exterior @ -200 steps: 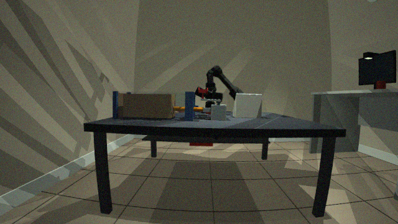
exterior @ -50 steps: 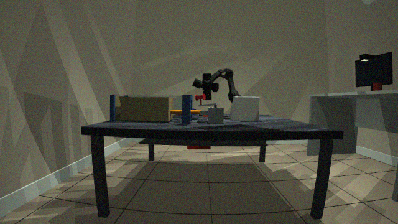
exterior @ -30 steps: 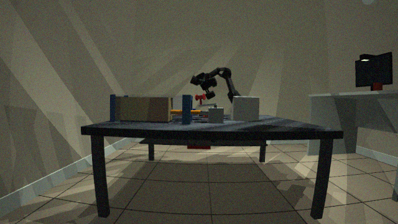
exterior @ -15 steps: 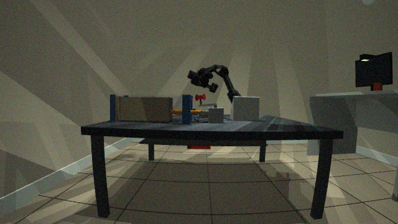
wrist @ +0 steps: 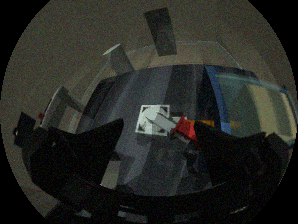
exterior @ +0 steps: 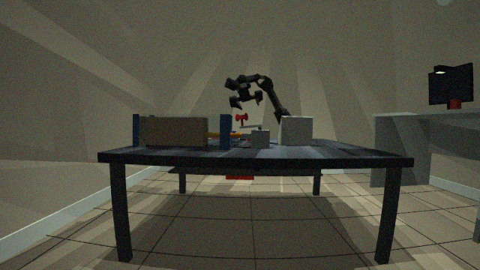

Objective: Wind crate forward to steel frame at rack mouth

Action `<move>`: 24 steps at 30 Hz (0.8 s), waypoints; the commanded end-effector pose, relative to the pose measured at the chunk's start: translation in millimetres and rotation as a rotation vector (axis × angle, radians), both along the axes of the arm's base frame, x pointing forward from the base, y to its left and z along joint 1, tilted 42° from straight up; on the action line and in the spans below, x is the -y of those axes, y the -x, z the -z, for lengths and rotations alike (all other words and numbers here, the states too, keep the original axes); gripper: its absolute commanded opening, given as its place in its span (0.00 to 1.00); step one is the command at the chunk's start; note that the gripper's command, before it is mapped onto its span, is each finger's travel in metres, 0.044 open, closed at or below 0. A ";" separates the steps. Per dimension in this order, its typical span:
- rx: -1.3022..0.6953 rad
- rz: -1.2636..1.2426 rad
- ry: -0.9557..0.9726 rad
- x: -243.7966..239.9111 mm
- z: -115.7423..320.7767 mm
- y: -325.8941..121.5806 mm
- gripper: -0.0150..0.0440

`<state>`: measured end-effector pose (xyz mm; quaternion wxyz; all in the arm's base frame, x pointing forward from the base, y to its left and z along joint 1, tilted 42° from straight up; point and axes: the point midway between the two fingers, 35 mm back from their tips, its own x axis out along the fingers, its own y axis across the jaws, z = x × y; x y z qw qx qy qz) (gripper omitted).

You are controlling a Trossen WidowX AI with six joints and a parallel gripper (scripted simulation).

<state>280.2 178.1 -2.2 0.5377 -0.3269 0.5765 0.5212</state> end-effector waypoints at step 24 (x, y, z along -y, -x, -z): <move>0.293 1.445 0.860 -49.2 15.3 2.0 1.00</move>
